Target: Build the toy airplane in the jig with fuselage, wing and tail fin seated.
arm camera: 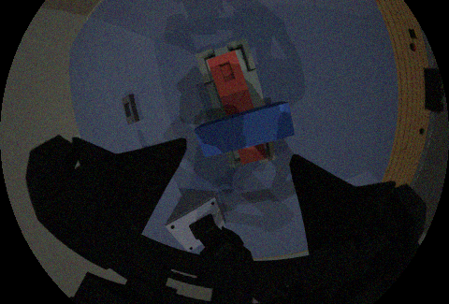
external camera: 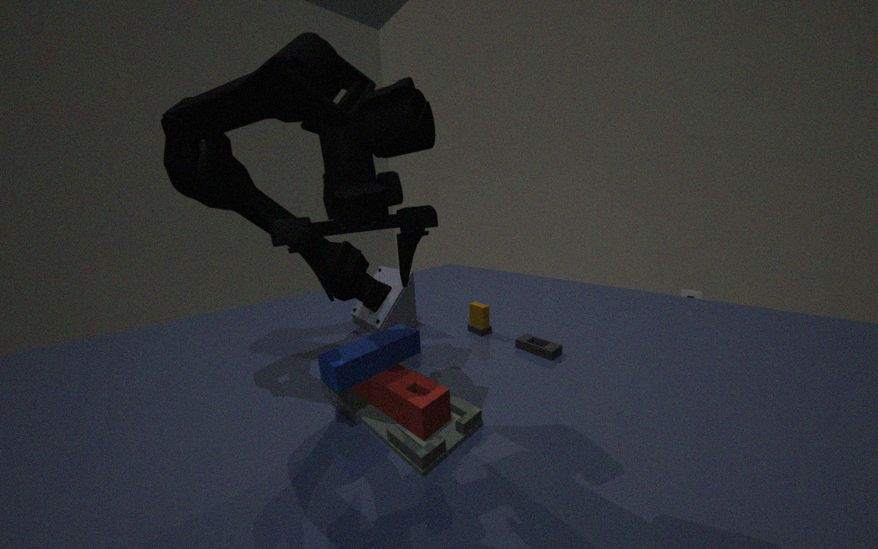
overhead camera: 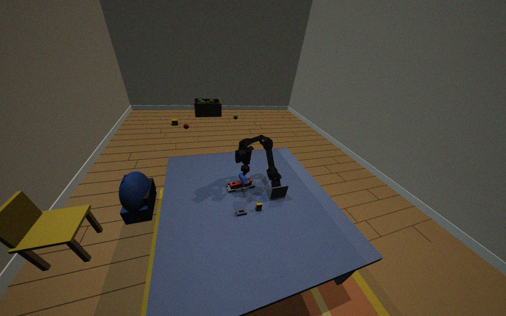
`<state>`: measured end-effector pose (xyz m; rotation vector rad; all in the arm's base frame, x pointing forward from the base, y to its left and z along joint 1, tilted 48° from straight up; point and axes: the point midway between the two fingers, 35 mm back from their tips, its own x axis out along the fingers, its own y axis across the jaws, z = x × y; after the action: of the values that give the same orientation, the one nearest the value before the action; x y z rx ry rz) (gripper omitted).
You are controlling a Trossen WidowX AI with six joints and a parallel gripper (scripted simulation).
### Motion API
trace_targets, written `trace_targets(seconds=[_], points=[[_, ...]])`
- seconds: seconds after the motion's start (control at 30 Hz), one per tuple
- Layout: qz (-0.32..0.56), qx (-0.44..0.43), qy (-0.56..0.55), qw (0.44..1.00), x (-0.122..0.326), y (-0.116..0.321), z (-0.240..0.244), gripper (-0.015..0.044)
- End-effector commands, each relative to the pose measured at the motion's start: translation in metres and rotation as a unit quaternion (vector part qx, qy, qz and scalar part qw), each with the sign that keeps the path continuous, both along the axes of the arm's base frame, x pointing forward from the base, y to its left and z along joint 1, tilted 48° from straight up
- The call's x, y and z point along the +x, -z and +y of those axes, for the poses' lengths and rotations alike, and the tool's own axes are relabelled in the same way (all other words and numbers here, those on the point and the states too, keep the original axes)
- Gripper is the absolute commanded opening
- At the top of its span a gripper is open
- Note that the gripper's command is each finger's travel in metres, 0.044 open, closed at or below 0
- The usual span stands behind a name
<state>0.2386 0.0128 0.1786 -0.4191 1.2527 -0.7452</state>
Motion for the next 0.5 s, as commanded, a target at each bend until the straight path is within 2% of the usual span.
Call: trace_targets(seconds=[0.0, 0.27, 0.47], points=[[0.074, -0.008, -0.066, 0.995, 0.000, 0.000, -0.001, 0.0440], [0.075, -0.006, -0.066, 0.995, 0.001, 0.004, 0.004, 0.0440], [0.091, 0.015, -0.062, 0.994, 0.004, 0.064, 0.066, 0.0440]])
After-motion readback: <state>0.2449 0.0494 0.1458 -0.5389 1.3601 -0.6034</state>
